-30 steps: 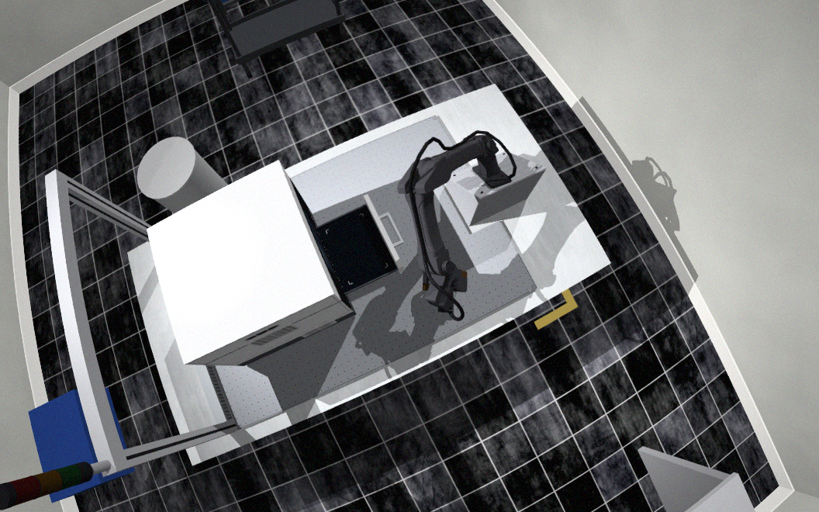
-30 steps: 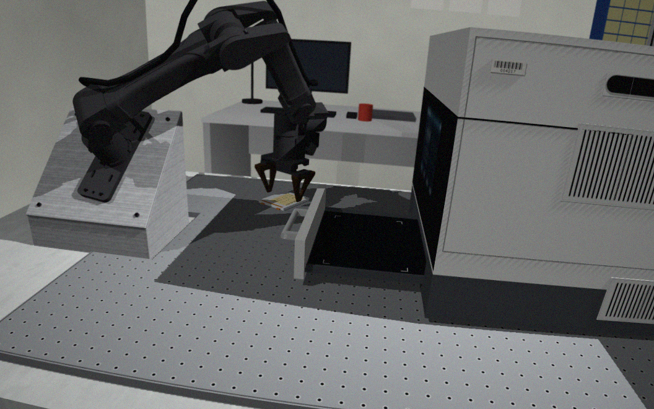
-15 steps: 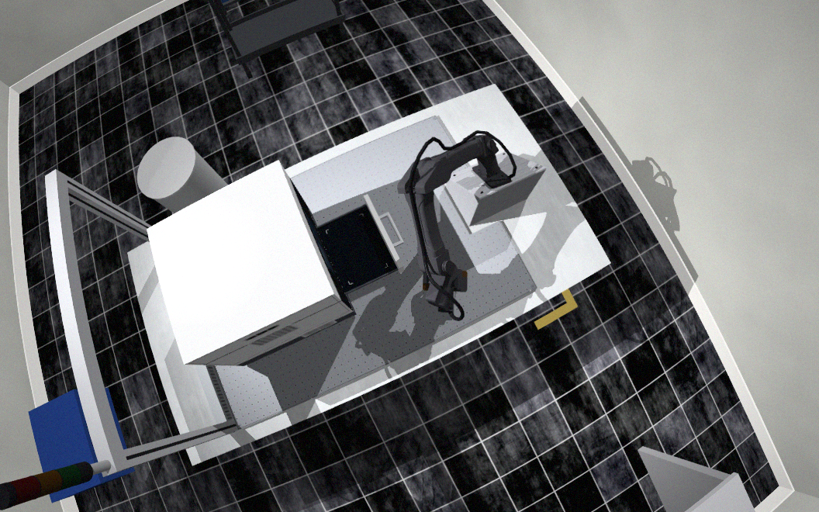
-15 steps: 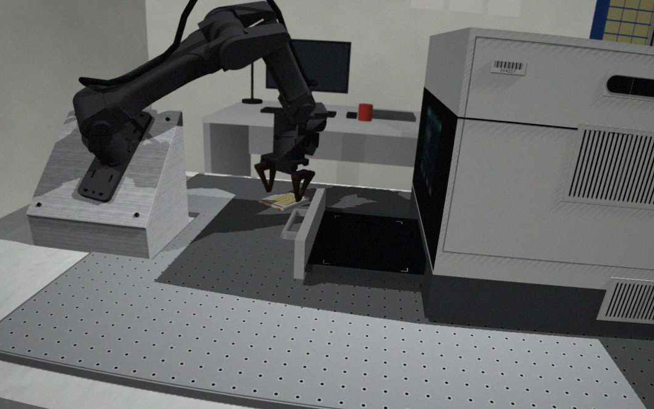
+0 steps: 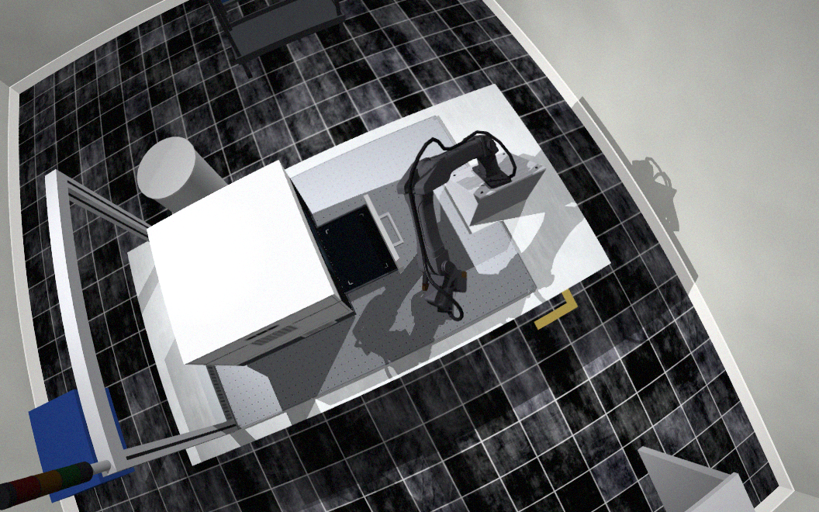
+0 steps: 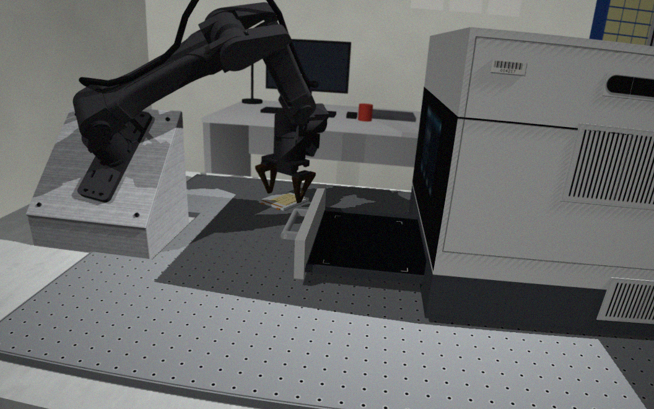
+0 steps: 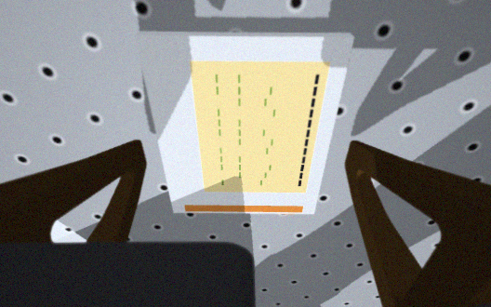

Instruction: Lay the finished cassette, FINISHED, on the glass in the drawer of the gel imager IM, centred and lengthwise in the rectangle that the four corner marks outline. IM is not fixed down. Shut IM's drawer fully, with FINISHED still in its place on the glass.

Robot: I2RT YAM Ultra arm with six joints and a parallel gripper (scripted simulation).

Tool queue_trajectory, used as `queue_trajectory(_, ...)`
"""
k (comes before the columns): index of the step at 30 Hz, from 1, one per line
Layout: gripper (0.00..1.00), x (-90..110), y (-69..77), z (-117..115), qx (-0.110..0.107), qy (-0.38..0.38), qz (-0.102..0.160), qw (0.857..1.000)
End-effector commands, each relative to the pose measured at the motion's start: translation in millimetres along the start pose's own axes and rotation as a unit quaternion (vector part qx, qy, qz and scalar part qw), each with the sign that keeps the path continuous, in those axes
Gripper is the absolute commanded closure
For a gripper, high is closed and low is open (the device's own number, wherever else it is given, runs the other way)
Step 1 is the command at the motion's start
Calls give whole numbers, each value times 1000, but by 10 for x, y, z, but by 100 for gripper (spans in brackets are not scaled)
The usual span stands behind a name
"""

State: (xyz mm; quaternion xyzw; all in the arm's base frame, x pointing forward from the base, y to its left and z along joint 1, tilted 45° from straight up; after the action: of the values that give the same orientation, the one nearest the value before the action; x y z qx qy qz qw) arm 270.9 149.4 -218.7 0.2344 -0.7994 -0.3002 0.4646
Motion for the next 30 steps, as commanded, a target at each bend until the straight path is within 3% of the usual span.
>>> queue_trajectory(1, 0, -53, 21, 25, 7, 5, -12, 1000)
queue_trajectory(24, 0, 11, -120, 74, 3, 11, -2, 1000)
queue_trajectory(30, 0, -39, -47, -10, 4, -1, -11, 1000)
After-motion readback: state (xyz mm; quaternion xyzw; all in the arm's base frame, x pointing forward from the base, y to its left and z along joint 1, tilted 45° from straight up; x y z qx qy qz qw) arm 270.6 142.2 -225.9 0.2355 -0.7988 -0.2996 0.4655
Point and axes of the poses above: the point where the finger pads meet when closed, its own y axis back along the fingers, its own z axis across the jaws, x = y × z, the point moved 6 cm from there along y, back along the fingers, and after that the axes turned 4 degrees about -y, right-handed, at the moved point
